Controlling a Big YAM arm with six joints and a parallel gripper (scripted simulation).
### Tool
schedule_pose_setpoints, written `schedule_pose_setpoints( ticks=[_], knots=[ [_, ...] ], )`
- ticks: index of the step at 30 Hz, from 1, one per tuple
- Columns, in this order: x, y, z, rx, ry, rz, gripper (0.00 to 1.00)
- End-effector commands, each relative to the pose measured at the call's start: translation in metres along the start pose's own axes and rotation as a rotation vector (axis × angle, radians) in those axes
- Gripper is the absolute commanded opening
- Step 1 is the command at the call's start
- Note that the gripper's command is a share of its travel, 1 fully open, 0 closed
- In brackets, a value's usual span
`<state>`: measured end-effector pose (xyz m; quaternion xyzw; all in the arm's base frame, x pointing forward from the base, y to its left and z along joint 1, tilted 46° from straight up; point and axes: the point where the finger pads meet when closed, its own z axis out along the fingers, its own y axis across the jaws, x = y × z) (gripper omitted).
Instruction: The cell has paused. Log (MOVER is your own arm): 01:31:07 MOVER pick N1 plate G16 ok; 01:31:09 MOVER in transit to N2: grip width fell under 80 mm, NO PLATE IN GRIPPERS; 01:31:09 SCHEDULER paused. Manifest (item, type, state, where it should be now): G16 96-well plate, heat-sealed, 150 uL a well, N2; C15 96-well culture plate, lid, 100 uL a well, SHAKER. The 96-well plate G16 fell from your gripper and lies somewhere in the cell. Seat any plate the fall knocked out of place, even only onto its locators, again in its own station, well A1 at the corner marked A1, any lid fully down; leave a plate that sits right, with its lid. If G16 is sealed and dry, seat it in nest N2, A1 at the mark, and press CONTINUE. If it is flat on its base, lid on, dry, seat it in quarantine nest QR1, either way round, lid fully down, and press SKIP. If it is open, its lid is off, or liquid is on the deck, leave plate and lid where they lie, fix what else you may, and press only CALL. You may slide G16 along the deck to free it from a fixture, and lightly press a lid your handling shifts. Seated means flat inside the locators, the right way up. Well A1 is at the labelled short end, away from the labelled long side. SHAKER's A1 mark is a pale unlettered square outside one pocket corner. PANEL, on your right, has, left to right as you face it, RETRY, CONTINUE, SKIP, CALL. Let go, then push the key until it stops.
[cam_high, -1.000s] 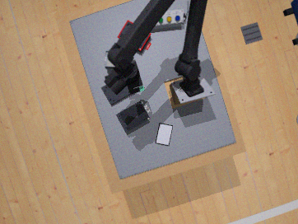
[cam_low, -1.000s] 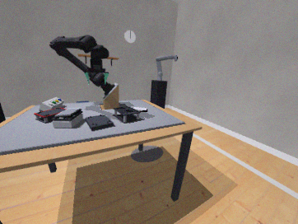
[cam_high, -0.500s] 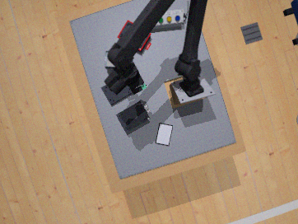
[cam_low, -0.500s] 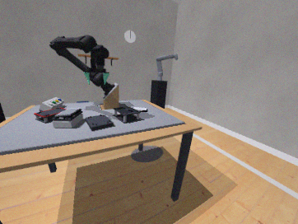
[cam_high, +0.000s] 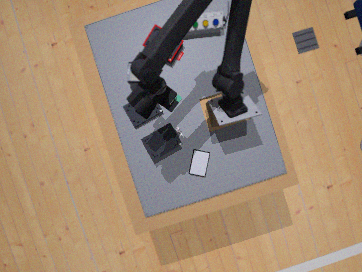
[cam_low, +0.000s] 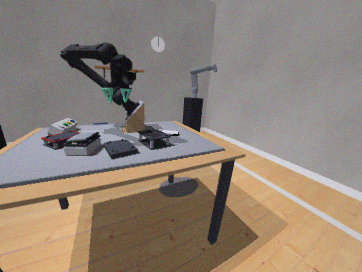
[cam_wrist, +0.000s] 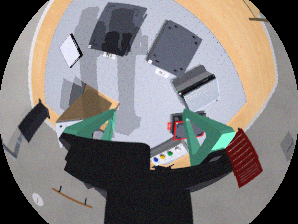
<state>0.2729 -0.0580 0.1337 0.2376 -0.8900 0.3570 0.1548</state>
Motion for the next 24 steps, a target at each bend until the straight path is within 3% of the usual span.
schedule_pose_setpoints(
  ticks=[1,11,18,24],
  knots=[
    [0.000,0.001,-0.001,0.008,-0.013,-0.113,1.00],
    [0.000,0.001,-0.001,0.009,-0.011,-0.444,1.00],
    [0.000,0.001,-0.001,0.009,-0.011,-0.445,1.00],
    [-0.016,0.034,-0.001,0.010,-0.013,-0.438,1.00]
  ],
)
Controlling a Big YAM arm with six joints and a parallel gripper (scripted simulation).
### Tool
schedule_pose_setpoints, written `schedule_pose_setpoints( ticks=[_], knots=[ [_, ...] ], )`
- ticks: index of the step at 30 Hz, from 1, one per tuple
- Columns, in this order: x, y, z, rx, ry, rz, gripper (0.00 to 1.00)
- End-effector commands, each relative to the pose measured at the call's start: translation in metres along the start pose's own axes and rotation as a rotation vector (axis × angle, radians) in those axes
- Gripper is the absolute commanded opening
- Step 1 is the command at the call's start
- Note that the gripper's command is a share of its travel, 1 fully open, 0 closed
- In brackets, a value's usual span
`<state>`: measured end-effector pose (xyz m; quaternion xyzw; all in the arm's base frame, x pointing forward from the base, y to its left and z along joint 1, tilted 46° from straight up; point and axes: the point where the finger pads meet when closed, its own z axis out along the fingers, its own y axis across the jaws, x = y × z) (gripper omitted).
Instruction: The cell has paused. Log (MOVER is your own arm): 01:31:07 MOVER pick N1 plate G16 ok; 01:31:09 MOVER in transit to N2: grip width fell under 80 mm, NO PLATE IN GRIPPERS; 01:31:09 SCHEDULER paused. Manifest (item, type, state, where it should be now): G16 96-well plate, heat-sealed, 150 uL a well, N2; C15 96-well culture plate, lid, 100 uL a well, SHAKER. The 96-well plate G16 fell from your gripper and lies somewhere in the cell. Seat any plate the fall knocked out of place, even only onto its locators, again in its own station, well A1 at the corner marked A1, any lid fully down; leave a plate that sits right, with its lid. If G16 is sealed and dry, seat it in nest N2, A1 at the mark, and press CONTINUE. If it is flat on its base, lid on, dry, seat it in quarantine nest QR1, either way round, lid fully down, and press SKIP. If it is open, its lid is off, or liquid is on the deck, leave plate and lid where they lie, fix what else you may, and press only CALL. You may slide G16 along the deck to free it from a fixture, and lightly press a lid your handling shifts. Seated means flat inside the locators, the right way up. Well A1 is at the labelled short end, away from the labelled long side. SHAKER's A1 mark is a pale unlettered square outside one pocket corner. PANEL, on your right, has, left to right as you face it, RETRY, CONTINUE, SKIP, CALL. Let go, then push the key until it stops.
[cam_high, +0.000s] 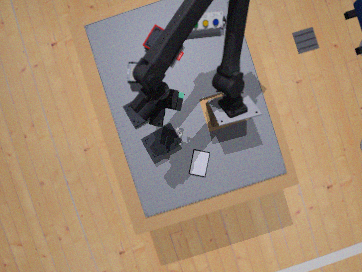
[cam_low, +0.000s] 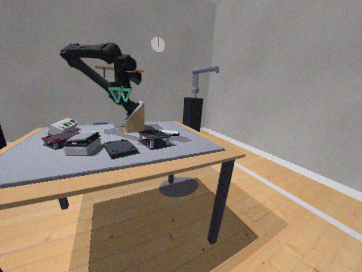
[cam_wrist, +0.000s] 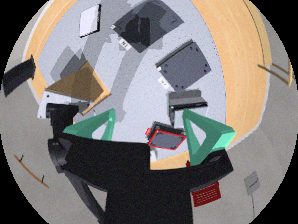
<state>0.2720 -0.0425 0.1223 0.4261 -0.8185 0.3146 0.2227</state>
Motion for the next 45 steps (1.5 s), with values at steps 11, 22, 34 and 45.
schedule_pose_setpoints(
  ticks=[11,22,34,45],
  knots=[
    [-0.045,0.045,0.002,0.007,0.000,-0.004,1.00],
    [-0.084,0.084,0.003,0.006,-0.001,-0.003,1.00],
    [-0.101,0.131,0.003,0.005,-0.001,-0.003,1.00],
    [-0.113,0.175,0.004,0.003,-0.002,-0.003,1.00]
  ],
)
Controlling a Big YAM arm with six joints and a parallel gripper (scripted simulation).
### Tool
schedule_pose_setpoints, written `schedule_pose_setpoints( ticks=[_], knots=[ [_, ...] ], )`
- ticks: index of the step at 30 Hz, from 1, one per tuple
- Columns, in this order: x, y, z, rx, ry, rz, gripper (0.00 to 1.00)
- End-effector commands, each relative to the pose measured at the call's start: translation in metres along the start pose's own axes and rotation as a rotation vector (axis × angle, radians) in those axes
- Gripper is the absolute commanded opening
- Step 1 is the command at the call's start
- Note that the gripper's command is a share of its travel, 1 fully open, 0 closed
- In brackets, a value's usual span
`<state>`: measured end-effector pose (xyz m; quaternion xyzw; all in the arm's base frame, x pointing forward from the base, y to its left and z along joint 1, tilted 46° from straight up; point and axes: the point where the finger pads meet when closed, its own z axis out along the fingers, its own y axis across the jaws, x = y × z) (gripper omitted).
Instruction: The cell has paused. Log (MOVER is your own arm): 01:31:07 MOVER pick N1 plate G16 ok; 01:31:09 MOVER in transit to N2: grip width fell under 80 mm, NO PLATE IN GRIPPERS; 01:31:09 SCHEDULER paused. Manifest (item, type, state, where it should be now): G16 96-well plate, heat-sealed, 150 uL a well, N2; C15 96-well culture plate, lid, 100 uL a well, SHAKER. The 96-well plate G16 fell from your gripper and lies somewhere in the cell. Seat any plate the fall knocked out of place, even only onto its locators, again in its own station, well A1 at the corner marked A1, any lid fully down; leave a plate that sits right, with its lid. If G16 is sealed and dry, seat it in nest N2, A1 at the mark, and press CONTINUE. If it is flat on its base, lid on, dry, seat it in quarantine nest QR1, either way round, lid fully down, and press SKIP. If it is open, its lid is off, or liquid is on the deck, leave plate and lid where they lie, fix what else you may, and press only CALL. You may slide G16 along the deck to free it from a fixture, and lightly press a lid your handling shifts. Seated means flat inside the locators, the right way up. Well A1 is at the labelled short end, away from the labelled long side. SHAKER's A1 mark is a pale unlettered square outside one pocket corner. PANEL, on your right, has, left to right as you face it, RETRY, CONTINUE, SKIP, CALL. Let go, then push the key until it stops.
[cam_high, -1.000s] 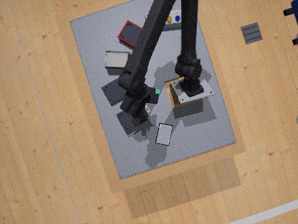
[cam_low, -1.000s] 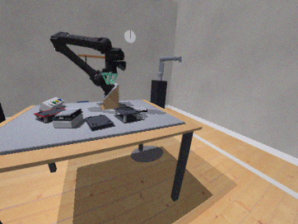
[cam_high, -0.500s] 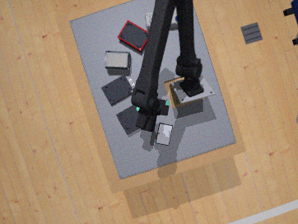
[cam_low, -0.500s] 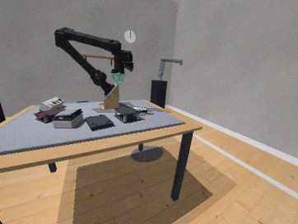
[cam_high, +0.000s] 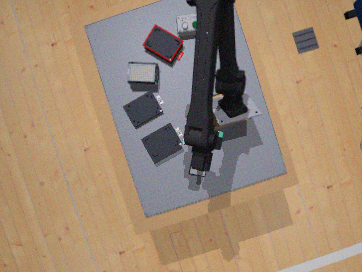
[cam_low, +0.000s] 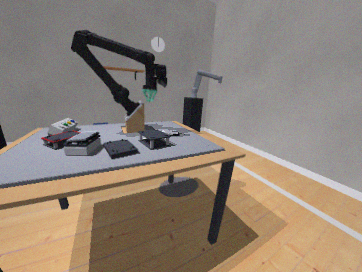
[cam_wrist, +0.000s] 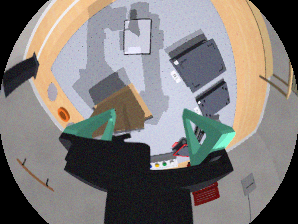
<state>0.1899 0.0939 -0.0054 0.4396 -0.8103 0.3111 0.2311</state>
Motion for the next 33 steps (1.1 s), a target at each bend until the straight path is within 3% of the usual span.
schedule_pose_setpoints(
  ticks=[1,10,11,17,18,21,33],
  knots=[
    [-0.003,0.010,0.002,0.004,-0.008,0.033,1.00],
    [-0.016,0.051,0.002,0.003,-0.008,0.033,1.00],
    [-0.023,0.044,-0.008,-0.006,-0.030,0.041,1.00],
    [-0.023,0.044,-0.008,-0.006,-0.030,0.041,1.00],
    [-0.019,0.045,0.008,-0.011,0.001,0.052,1.00],
    [-0.053,0.038,-0.002,-0.012,-0.050,0.049,1.00],
    [-0.098,0.034,0.033,-0.009,-0.046,0.050,1.00]
  ],
)
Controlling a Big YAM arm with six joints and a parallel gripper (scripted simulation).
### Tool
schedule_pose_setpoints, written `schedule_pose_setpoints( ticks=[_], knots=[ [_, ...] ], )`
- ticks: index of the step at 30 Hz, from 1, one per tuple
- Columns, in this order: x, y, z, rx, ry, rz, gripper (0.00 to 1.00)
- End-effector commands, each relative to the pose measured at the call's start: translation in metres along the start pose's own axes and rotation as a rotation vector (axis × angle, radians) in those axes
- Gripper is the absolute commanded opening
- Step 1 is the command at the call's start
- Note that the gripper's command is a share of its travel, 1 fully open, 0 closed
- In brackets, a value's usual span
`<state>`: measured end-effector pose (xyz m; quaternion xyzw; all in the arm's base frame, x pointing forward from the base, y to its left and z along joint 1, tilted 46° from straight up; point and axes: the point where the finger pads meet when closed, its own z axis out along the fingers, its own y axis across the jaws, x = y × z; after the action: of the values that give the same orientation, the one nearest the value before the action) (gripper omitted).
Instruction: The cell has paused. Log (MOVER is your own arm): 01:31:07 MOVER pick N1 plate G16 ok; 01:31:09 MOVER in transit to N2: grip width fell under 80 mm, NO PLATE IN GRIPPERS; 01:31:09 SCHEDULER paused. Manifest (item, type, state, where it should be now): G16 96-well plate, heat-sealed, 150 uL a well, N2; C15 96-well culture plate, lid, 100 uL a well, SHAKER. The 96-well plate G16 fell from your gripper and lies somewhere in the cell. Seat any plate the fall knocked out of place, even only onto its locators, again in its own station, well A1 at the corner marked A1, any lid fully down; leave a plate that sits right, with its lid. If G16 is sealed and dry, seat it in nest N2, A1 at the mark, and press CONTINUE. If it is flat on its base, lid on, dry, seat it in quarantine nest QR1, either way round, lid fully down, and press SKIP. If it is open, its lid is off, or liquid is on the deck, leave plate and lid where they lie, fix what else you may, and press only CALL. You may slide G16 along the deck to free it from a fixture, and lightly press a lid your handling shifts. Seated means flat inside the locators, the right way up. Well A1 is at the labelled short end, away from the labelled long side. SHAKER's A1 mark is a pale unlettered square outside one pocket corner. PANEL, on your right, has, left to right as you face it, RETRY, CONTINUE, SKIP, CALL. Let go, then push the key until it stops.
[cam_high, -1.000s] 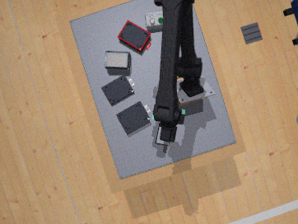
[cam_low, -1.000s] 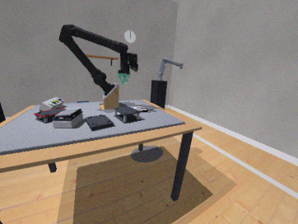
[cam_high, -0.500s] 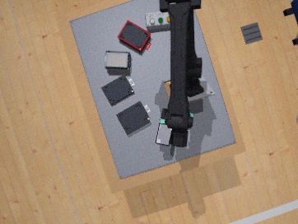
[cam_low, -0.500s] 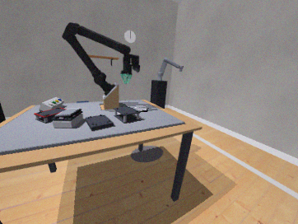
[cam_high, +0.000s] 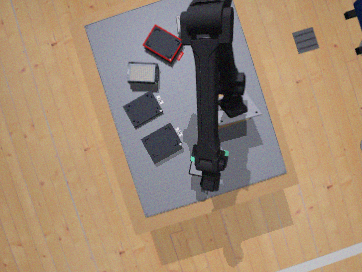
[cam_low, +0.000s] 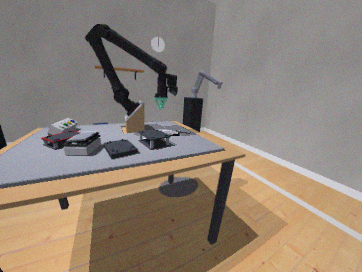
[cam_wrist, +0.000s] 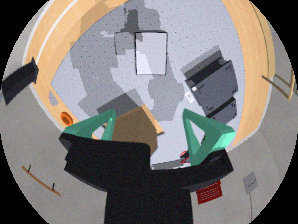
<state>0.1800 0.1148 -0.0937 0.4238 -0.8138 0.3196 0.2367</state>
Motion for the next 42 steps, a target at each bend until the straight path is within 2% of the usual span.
schedule_pose_setpoints(
  ticks=[1,32,33,42],
  knots=[
    [-0.034,-0.009,-0.016,-0.010,-0.070,0.021,1.00],
    [-0.154,-0.015,0.069,-0.005,-0.061,0.022,1.00],
    [-0.143,-0.010,0.065,0.001,-0.052,0.014,1.00],
    [-0.143,-0.010,0.065,0.001,-0.052,0.014,1.00]
  ],
)
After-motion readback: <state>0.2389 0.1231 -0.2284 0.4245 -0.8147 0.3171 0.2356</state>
